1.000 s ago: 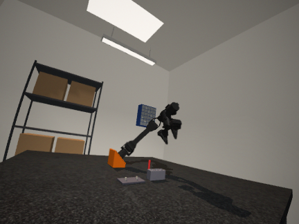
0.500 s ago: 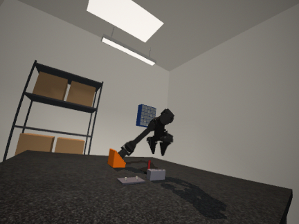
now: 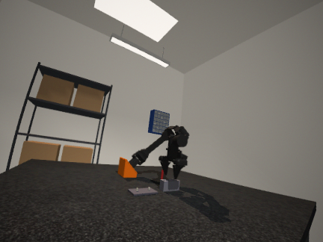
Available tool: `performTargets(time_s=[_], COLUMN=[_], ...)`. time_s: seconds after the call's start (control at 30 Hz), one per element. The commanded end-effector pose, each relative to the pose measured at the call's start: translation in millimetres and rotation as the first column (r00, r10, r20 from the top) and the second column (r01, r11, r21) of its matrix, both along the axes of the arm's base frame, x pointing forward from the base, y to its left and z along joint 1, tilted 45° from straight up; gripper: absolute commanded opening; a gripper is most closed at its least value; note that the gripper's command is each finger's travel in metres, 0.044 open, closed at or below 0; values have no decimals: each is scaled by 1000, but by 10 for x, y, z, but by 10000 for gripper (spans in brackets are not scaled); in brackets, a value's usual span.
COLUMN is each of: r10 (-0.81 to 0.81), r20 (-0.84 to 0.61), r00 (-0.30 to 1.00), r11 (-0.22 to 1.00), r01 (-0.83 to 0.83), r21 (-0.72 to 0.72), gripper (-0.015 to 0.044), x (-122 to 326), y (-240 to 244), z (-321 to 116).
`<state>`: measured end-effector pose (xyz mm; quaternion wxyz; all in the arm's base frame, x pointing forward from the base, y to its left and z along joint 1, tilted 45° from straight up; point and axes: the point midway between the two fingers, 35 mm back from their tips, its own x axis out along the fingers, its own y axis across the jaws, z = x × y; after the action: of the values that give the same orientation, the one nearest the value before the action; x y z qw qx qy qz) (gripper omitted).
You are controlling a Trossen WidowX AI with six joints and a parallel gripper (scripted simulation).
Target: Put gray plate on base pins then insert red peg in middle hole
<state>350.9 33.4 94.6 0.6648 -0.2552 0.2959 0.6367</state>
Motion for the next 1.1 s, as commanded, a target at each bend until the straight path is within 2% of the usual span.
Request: performTargets(time_s=[0.0,1.07], r10=[-4,-4], r20=[-3,-3], r00=[1000,1000], r11=[1000,1000], r01=[4,4], r21=[5,8], gripper=[440,440], x=[-2,-3], y=[46,418], z=[-35,-395])
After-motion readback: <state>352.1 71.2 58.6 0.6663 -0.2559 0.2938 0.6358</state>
